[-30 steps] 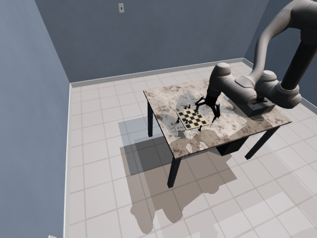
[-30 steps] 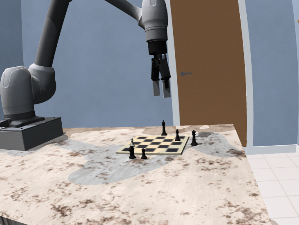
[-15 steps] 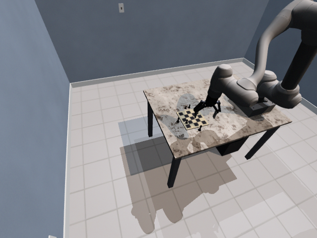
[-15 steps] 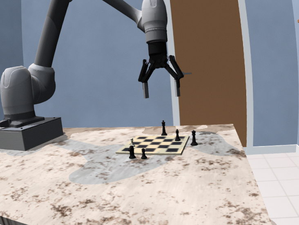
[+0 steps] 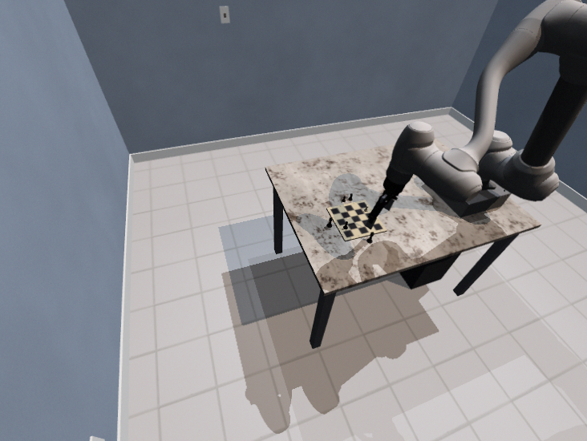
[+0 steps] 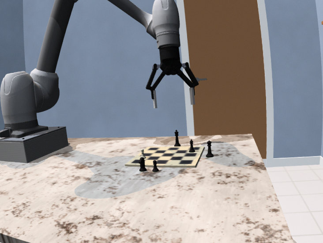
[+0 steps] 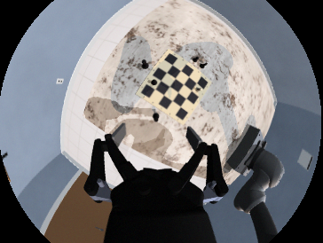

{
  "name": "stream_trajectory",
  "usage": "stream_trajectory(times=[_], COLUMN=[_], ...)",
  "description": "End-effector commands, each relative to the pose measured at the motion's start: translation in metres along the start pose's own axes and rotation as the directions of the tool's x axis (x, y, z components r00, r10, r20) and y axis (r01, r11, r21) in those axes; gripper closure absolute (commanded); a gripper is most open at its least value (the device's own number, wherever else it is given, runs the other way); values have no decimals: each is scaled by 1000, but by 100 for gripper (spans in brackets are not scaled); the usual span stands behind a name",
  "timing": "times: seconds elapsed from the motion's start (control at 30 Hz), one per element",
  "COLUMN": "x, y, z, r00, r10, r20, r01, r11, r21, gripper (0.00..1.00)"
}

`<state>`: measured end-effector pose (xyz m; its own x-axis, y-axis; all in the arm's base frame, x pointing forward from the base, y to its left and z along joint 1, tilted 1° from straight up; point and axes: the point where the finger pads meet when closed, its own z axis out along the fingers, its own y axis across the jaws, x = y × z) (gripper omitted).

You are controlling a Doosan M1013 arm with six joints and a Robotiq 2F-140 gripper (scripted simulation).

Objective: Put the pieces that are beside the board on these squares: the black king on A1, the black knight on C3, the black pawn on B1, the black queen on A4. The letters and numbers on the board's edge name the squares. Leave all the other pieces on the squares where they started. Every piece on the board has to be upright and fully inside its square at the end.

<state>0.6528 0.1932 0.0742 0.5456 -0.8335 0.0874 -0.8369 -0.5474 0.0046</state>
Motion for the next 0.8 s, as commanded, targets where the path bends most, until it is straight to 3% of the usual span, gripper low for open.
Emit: stream_trajectory(times=[0.0, 0.03, 0.07, 0.27, 0.53, 0.6, 0.63, 0.77], x=[0, 0, 0, 0, 0, 0, 0, -1], y=[0, 0, 0, 0, 0, 0, 0, 0], z=[1, 1, 1, 3, 5, 5, 5, 6], r00=[975, 975, 926, 770, 419, 419, 266, 77], r10=[-221, -221, -377, -638, -907, -907, -963, -996], r20=[16, 16, 8, -11, -31, -31, -34, -36], r01=[221, 221, 376, 638, 908, 908, 964, 997], r11=[975, 975, 926, 770, 419, 419, 267, 78], r21=[12, 12, 15, 11, -6, -6, -13, -23], gripper=[0, 0, 0, 0, 0, 0, 0, 0])
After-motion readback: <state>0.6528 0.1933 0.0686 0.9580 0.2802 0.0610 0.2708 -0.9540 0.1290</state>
